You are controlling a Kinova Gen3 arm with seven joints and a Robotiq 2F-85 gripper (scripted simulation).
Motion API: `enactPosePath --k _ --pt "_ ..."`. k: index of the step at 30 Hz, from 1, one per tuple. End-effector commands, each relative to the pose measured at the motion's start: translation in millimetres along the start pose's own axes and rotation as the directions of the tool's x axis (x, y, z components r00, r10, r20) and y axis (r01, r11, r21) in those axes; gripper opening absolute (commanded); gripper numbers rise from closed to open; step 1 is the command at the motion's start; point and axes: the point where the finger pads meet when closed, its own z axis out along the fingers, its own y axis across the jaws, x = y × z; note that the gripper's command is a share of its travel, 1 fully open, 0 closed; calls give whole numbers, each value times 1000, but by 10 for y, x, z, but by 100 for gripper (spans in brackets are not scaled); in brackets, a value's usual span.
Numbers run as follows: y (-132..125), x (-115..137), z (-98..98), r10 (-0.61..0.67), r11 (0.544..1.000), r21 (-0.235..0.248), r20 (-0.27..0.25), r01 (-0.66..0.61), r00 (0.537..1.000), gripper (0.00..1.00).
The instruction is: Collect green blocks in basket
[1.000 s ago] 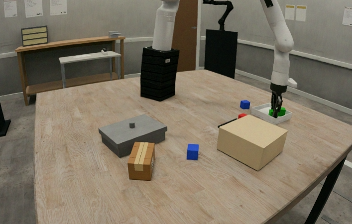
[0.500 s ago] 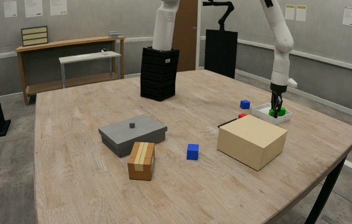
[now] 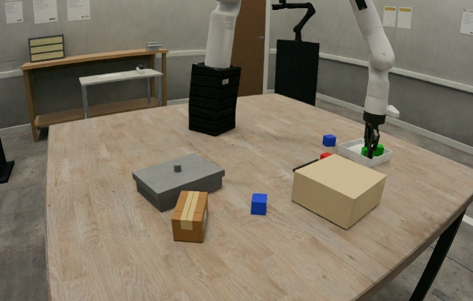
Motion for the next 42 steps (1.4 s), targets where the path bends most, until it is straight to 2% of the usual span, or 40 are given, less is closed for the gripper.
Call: enactPosePath --k 1,11,20,22,37,39,42 --pt "3 11 -11 0 1000 -1 -2 0 1000 59" --pt "3 11 -63 0 1000 -1 -2 0 1000 59" --pt "3 10 -289 0 1000 -1 -2 0 1000 59" --pt "3 10 -289 0 1000 -1 -2 0 1000 59" --pt "2 9 -968 0 1000 -1 -2 0 1000 59" --pt "2 9 -968 0 1000 -1 -2 0 1000 59" --pt "2 9 -1109 0 1000 -1 -2 0 1000 59"
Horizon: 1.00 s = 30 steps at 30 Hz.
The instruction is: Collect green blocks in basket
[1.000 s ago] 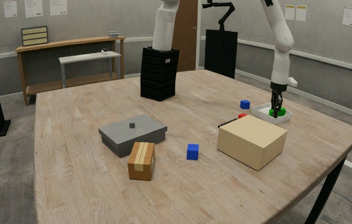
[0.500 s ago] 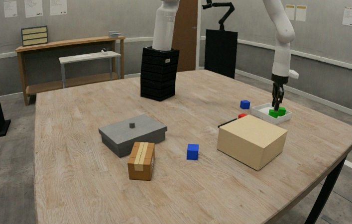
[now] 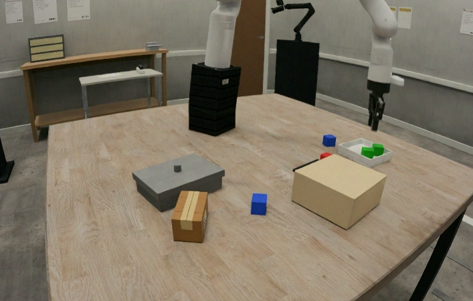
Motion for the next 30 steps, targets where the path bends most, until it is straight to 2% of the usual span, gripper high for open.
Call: enactPosePath --k 1,12,30 --pt "2 10 -134 0 1000 -1 -2 0 1000 59" --pt "2 9 -492 0 1000 -1 -2 0 1000 59" --pt "11 2 -569 8 1000 0 -2 -8 1000 59"
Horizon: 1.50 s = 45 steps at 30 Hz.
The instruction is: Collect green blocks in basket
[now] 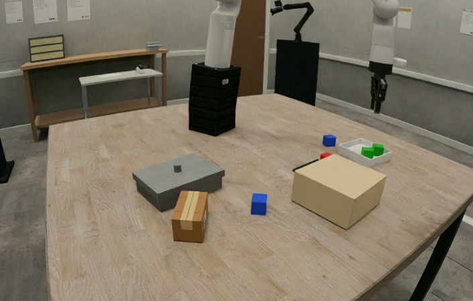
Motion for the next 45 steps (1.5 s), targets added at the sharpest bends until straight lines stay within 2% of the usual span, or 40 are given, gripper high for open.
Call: enactPosePath --k 1,6,10,13,16,18,19,21,24,29,33,35,38,40,42,45 --pt "3 9 -11 1 1000 -1 -3 -1 1000 59" --pt "79 -49 0 68 998 3 2 -68 998 59" --pt "218 -157 16 191 981 9 10 -191 981 59" --pt "369 -276 32 324 946 12 19 -324 946 59" --pt "553 -426 47 481 876 14 29 -482 876 59" --pt "553 -426 47 481 876 14 29 -482 876 59" --pt "621 -483 51 536 844 13 32 -537 843 59" --pt "764 -603 59 646 762 12 38 -647 762 59" --pt "990 -800 66 798 602 6 44 -799 601 59" --pt "1373 -1154 64 965 258 -4 43 -966 258 59" --pt "1653 -1435 51 999 -30 -9 34 -999 -31 59" --pt "1653 -1435 51 999 -30 -9 34 -999 -31 59" --pt "1834 -1628 37 975 -221 -9 25 -975 -221 59" --pt "1936 -1742 27 945 -327 -8 19 -945 -327 59" --pt "2021 -1842 18 910 -414 -5 14 -910 -414 59" --pt "2118 -1958 6 861 -509 -1 7 -861 -509 59"
